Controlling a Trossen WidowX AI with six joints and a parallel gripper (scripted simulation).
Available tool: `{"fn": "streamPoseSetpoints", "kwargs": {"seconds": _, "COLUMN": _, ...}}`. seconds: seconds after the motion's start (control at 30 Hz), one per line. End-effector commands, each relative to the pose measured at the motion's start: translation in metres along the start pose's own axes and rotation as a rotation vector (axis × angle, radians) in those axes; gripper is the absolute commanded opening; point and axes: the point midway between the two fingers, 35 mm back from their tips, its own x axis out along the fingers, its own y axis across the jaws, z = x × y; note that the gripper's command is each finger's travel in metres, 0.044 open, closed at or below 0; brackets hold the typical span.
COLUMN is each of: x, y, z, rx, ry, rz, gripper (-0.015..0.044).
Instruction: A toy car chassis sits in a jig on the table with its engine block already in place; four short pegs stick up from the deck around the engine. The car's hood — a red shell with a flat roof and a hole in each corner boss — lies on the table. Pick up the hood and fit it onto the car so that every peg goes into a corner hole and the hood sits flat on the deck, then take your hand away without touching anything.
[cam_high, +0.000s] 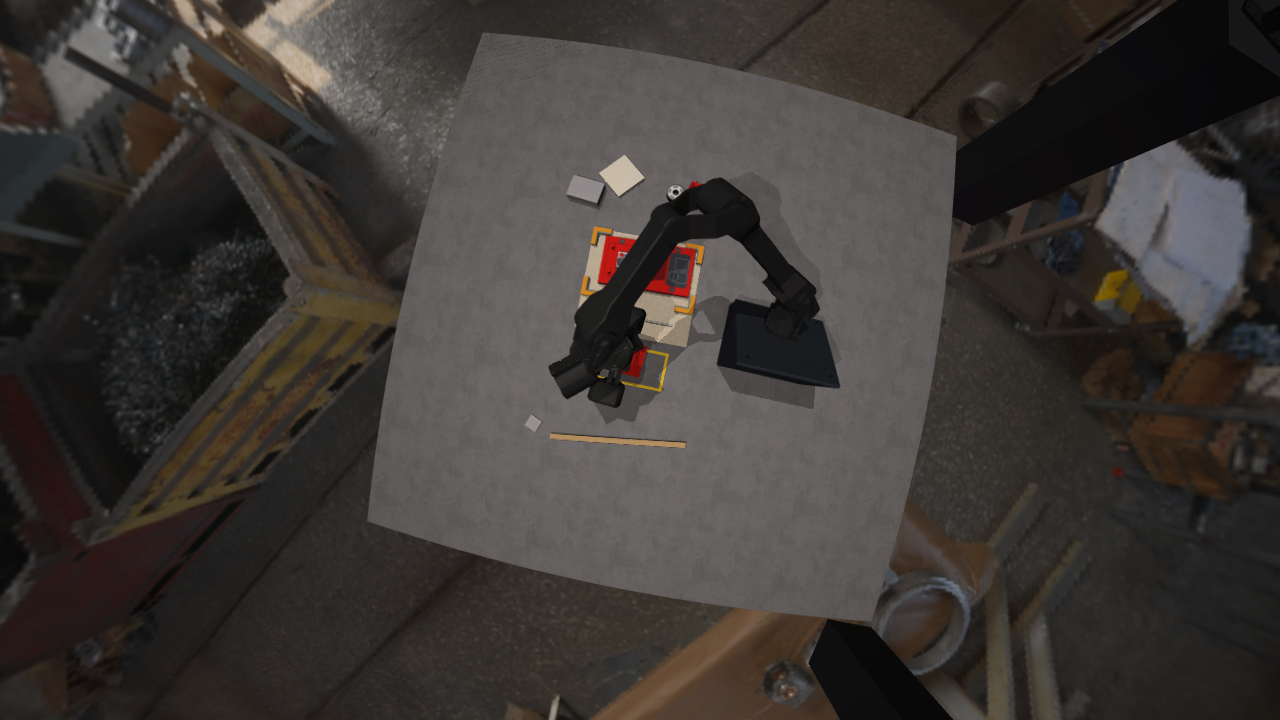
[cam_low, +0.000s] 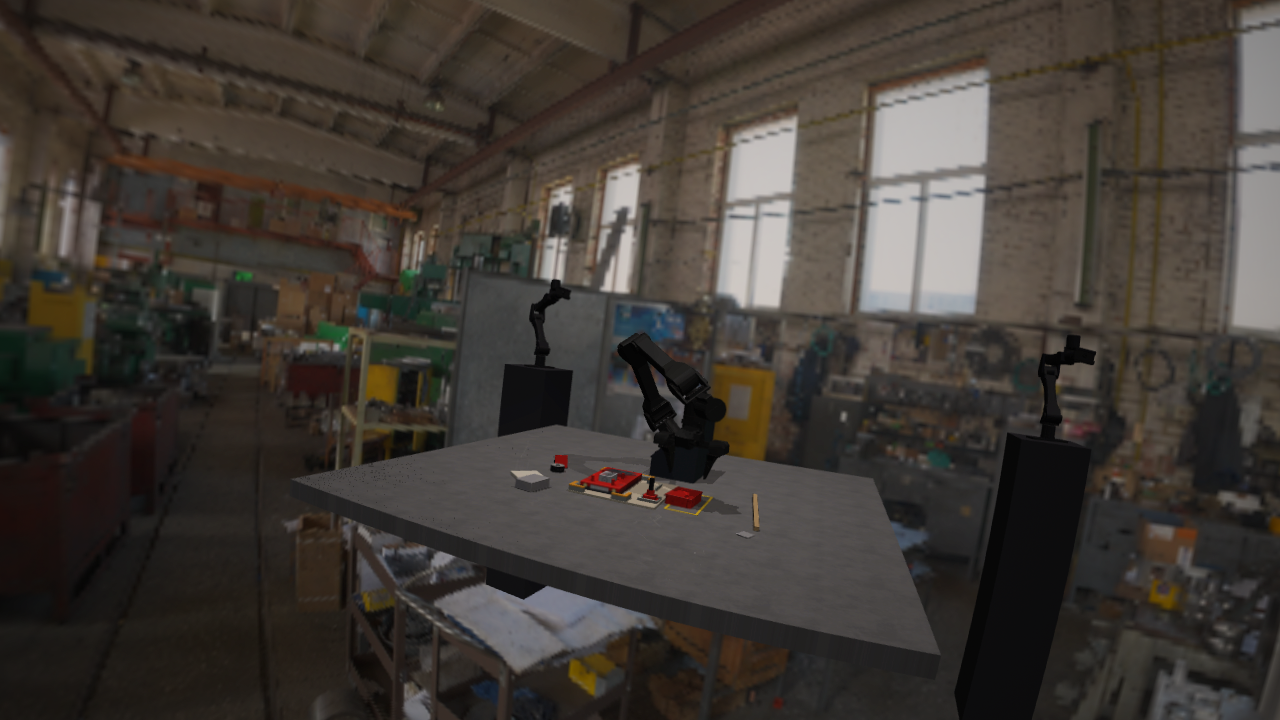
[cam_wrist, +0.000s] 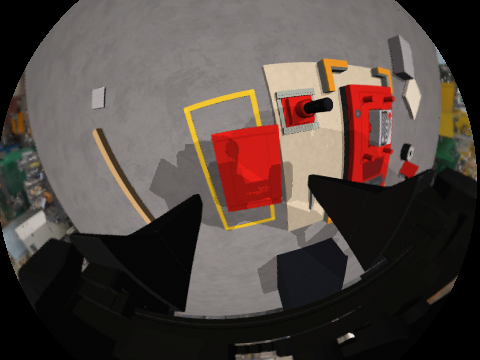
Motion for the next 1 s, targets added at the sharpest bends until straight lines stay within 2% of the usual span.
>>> {"fn": "streamPoseSetpoints", "kwargs": {"seconds": 0.0, "x": 0.004, "y": -0.001, "z": 0.0, "rx": -0.004, "ry": 0.0, "rz": -0.006, "gripper": 0.044}}
{"fn": "streamPoseSetpoints", "kwargs": {"seconds": 0.97, "x": 0.026, "y": -0.002, "z": -0.001, "rx": -0.004, "ry": -0.001, "rz": -0.007, "gripper": 0.044}}
